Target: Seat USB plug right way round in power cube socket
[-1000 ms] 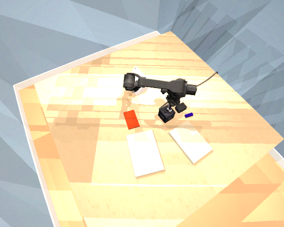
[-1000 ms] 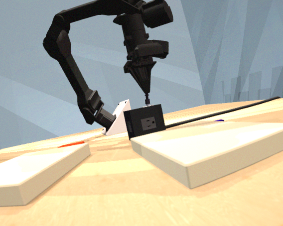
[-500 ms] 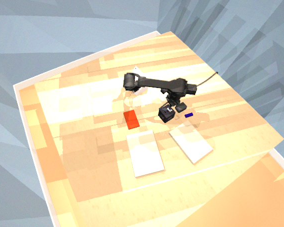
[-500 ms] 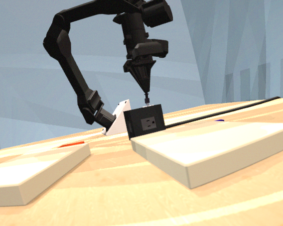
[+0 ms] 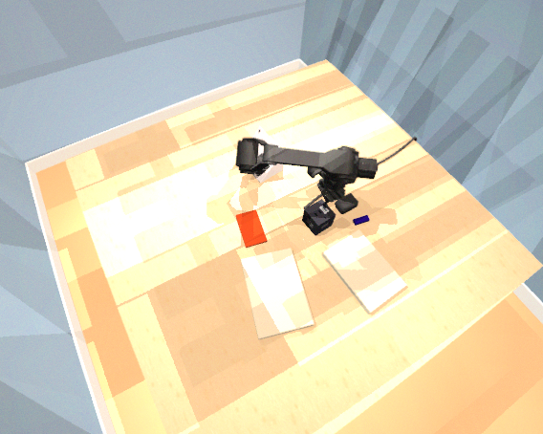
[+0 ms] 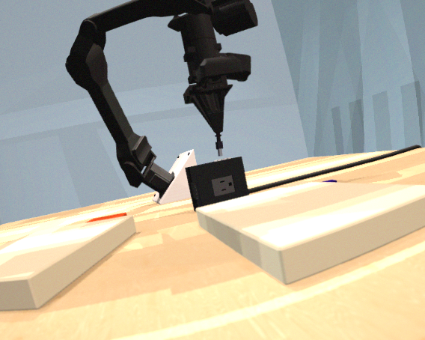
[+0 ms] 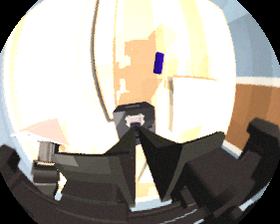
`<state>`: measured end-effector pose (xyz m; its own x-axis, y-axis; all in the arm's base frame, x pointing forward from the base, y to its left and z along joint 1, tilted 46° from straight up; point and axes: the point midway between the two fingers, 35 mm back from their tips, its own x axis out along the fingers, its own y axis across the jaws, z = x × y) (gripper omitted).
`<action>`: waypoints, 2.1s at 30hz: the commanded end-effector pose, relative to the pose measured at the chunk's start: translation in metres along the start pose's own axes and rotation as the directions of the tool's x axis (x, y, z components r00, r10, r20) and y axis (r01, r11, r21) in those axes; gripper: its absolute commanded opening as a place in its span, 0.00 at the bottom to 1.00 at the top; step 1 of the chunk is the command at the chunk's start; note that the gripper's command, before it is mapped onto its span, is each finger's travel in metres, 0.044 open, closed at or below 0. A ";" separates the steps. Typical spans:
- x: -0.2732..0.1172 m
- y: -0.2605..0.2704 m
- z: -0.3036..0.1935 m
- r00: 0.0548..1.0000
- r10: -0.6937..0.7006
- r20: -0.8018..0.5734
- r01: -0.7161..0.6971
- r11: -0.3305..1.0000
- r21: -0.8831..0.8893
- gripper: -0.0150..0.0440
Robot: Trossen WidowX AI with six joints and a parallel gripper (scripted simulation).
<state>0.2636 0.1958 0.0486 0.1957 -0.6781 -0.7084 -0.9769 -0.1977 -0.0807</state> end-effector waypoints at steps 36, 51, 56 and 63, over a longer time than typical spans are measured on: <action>-0.015 0.000 0.000 1.000 0.000 0.001 0.000 0.962 0.272 0.25; -0.015 0.000 0.000 1.000 0.000 0.001 0.000 0.785 0.619 0.25; -0.015 0.000 0.000 1.000 0.000 0.001 -0.001 0.698 0.716 0.25; -0.015 0.000 0.000 1.000 0.000 0.001 -0.001 0.555 0.832 0.25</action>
<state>0.2606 0.2061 0.0593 0.1963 -0.6777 -0.7087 -0.6744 0.4313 -0.5993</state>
